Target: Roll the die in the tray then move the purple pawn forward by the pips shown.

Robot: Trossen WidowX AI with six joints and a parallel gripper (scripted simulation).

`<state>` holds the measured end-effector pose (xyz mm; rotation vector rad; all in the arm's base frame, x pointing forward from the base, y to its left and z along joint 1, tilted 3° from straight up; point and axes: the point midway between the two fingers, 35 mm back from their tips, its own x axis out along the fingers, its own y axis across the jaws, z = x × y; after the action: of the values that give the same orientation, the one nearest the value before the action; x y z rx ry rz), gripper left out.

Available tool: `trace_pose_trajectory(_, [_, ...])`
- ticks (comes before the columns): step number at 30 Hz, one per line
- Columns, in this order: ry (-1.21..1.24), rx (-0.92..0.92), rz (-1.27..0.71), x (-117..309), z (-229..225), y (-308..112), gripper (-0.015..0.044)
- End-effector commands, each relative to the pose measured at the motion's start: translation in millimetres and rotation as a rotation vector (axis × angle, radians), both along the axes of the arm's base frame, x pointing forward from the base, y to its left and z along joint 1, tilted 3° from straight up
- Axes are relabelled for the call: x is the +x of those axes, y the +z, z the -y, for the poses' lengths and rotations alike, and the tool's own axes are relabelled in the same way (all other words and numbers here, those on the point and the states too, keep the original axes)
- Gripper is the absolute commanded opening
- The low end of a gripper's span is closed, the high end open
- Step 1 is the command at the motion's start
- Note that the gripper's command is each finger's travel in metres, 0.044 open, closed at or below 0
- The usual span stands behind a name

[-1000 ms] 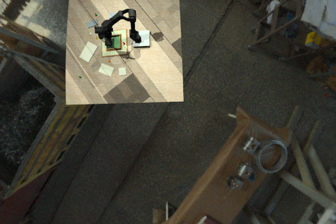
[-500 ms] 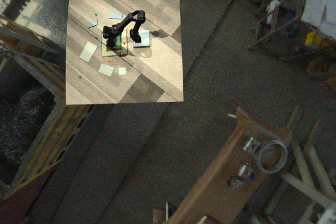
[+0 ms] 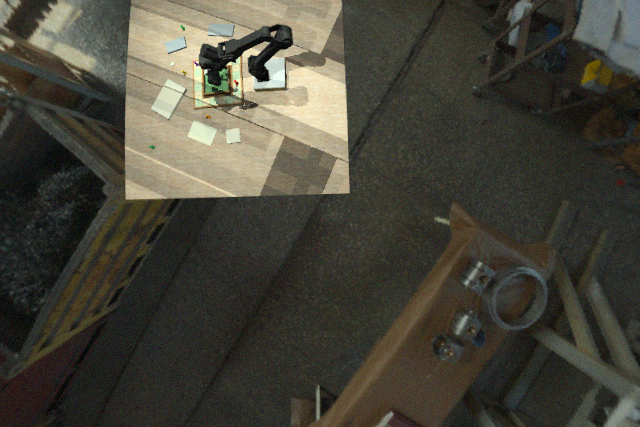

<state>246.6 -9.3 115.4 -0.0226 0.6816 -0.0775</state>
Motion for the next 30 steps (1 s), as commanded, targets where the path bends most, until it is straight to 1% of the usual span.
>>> trace_pose_trajectory(1, [-0.002, -0.006, 0.002, -2.2, 0.7, 1.1, 0.0])
trace_pose_trajectory(14, [0.0, 0.0, -0.002, -1.2, 0.0, 0.5, 0.0])
trace_pose_trajectory(23, [0.0, 0.0, -0.001, -1.1, -0.1, 2.1, 0.0236])
trace_pose_trajectory(27, [-0.001, -0.004, 0.002, -1.9, -1.9, 34.1, 0.0341])
trace_pose_trajectory(30, [-0.002, -0.005, 0.002, -2.6, -2.2, 40.6, 0.042])
